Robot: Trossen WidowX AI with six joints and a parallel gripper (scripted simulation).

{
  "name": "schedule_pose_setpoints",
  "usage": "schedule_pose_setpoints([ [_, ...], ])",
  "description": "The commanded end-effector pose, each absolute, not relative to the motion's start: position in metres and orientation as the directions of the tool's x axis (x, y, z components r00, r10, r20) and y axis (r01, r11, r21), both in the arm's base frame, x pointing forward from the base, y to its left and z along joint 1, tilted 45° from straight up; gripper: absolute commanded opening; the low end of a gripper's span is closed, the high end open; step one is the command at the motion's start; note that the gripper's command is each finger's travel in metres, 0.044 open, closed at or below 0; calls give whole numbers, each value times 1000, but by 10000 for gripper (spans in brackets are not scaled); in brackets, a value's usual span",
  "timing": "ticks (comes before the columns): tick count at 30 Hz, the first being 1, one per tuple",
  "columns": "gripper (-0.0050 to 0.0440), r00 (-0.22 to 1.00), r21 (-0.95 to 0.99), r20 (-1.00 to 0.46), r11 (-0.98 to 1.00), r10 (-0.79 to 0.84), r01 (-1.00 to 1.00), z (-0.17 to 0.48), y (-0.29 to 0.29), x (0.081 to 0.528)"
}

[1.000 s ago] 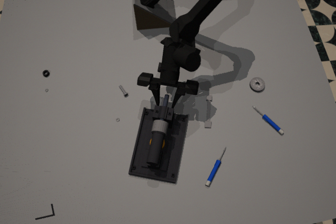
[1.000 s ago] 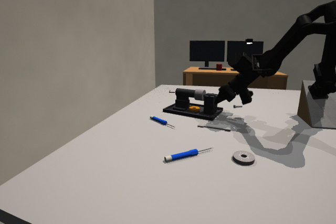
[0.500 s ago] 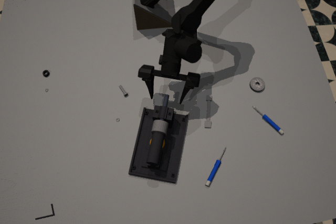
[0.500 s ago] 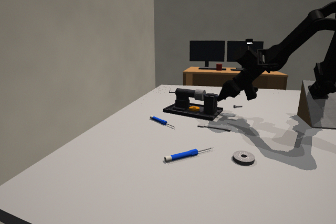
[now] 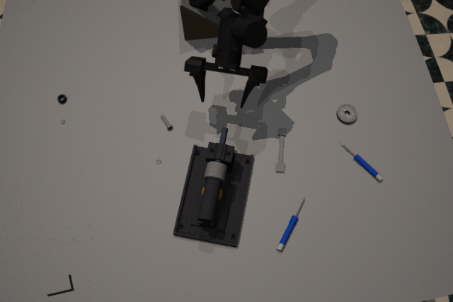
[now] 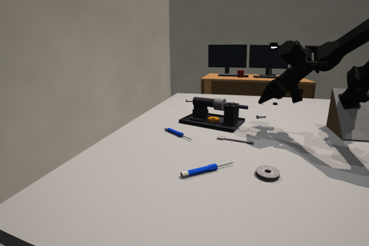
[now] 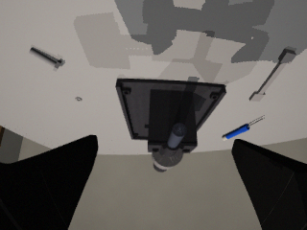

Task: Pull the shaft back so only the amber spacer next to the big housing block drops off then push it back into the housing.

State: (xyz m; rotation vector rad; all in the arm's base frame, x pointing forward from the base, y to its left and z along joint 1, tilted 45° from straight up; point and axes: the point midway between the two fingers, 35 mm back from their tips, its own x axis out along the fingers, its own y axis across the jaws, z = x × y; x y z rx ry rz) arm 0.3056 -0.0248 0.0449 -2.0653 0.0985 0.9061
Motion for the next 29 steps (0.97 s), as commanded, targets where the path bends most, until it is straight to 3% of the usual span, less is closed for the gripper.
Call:
schedule_pose_setpoints([
  [1,440,727,-679,-638,-629,253,-378,37,-20,266],
  [17,440,726,-680,-640,-625,251,-383,61,-28,223],
  [29,440,726,-680,-640,-625,251,-383,61,-28,222],
])
